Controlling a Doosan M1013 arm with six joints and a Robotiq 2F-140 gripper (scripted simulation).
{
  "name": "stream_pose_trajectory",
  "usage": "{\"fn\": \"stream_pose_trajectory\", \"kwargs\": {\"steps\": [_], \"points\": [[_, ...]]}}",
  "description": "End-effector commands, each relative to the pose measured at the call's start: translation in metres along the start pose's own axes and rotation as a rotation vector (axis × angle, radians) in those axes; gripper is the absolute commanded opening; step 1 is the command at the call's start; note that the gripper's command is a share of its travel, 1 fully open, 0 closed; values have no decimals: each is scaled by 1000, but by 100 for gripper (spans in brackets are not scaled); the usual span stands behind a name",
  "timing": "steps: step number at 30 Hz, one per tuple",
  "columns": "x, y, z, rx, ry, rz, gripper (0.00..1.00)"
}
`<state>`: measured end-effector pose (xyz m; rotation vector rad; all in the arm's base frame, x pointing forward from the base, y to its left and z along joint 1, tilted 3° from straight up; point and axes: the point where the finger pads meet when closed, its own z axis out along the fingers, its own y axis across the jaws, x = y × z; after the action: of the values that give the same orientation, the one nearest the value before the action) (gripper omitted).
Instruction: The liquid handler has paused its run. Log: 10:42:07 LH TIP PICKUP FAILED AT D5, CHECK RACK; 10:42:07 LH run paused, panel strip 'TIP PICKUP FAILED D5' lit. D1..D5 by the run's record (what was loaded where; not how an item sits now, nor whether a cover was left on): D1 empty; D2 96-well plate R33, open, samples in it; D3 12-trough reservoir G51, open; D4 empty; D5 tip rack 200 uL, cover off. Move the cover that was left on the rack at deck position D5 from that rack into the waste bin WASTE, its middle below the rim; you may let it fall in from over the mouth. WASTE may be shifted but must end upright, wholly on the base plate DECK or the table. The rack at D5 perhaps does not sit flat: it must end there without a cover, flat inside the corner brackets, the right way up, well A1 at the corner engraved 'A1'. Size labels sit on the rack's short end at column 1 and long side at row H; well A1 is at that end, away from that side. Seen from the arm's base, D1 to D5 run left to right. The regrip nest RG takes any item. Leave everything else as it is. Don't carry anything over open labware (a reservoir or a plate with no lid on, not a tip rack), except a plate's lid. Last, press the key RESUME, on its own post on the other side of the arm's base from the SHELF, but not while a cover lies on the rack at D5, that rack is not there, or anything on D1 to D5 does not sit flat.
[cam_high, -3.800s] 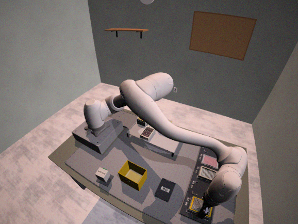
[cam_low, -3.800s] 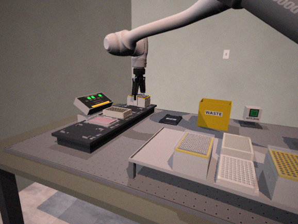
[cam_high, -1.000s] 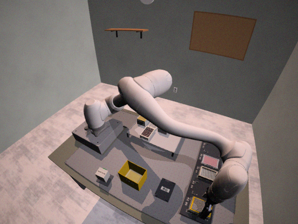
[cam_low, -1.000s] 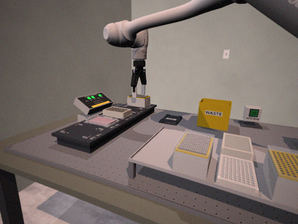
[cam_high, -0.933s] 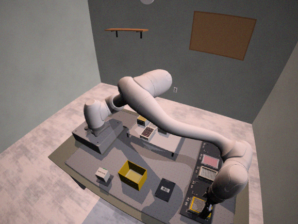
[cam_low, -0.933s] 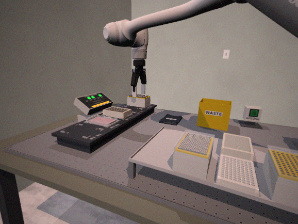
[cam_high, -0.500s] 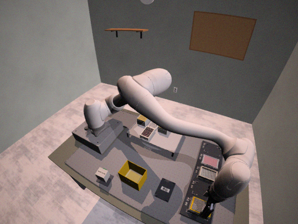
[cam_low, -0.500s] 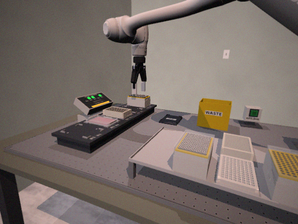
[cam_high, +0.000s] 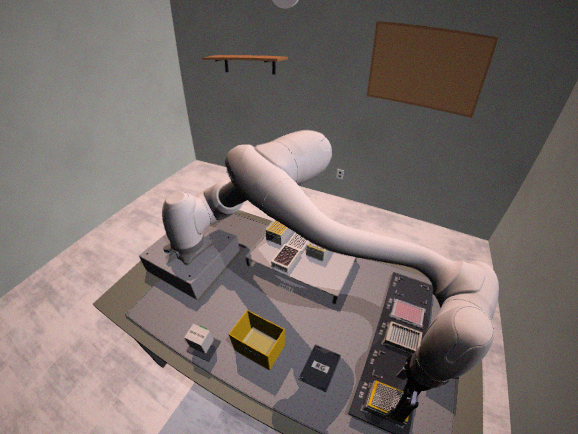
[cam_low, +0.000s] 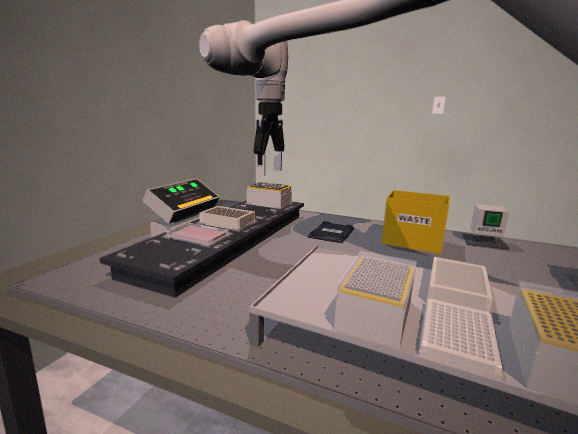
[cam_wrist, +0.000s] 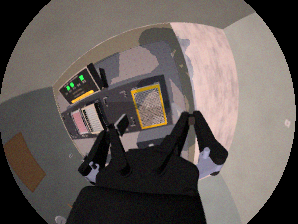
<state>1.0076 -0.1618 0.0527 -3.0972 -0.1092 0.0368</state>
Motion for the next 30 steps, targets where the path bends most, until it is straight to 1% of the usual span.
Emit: {"fn": "stream_pose_trajectory", "kwargs": {"steps": [1, 12, 14, 30], "points": [[0, 0, -5, 0, 0, 0, 77], [0, 0, -24, 0, 0, 0, 77], [0, 0, -24, 0, 0, 0, 77], [0, 0, -49, 0, 0, 0, 77]]}}
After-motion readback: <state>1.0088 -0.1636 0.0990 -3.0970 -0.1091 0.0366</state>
